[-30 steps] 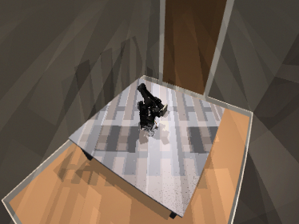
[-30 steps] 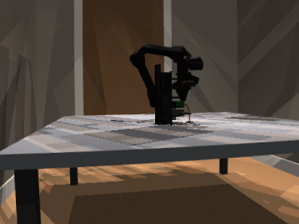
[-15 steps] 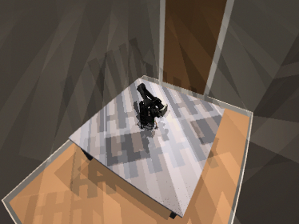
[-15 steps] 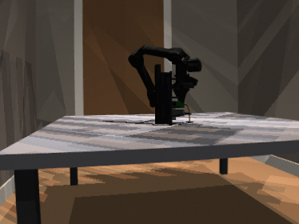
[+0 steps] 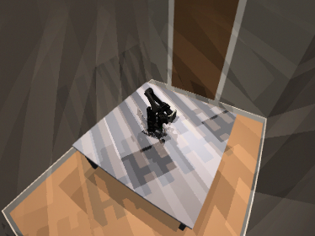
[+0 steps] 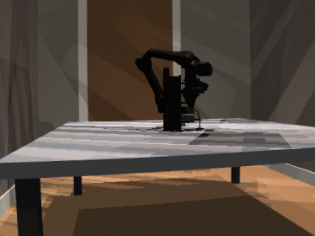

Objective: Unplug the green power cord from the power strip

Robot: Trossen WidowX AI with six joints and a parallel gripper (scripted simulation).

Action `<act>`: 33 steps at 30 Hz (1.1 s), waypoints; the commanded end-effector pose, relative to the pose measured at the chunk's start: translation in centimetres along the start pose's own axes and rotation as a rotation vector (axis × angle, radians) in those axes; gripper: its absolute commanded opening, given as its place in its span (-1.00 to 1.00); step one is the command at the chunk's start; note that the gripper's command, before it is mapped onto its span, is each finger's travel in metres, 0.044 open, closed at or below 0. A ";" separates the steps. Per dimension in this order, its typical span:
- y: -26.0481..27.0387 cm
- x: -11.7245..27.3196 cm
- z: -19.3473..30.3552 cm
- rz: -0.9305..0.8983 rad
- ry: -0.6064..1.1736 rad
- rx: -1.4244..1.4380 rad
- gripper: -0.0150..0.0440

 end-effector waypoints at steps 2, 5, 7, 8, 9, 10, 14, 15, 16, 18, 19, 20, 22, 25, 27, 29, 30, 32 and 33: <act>0.0 0.1 -0.2 -0.001 0.000 0.001 -0.49; 0.1 0.1 -0.7 0.000 -0.001 0.001 -0.49; 0.1 0.1 -1.0 0.000 -0.001 0.001 -0.49; 0.1 0.1 -1.2 0.000 -0.002 0.001 -0.49; 0.1 0.1 -1.3 0.000 -0.002 0.001 -0.49; 0.1 0.1 -1.5 0.000 -0.002 0.001 -0.49; 0.2 0.2 -2.1 0.000 -0.003 0.001 -0.49; 0.2 0.2 -2.3 0.000 -0.003 0.001 -0.49; 0.3 0.2 -2.4 0.001 -0.003 0.002 -0.49; 0.3 0.2 -2.8 0.001 -0.003 0.002 -0.49; 0.3 0.2 -2.9 0.001 -0.003 0.002 -0.49; 0.4 0.2 -3.1 0.001 -0.003 0.002 -0.49; 0.4 0.3 -3.4 0.001 -0.004 0.002 -0.49; 0.5 0.4 -3.9 0.001 -0.004 0.002 -0.49; 0.6 0.4 -4.2 0.001 -0.004 0.002 -0.49; 0.7 0.5 -4.5 0.001 -0.004 0.002 -0.49; 0.8 0.5 -4.6 0.002 -0.004 0.002 -0.49; 0.8 0.5 -4.9 0.002 -0.005 0.002 -0.49; 0.9 0.6 -5.1 0.002 -0.005 0.002 -0.49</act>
Point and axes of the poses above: the point midway between the two fingers, 35 mm back from their tips, its own x axis back along the fingers, its own y axis across the jaws, z = x × y, the point moved 7 cm from there along x, back along the fingers, and after that the axes turned 10 degrees about -x, right-handed, at the moved point
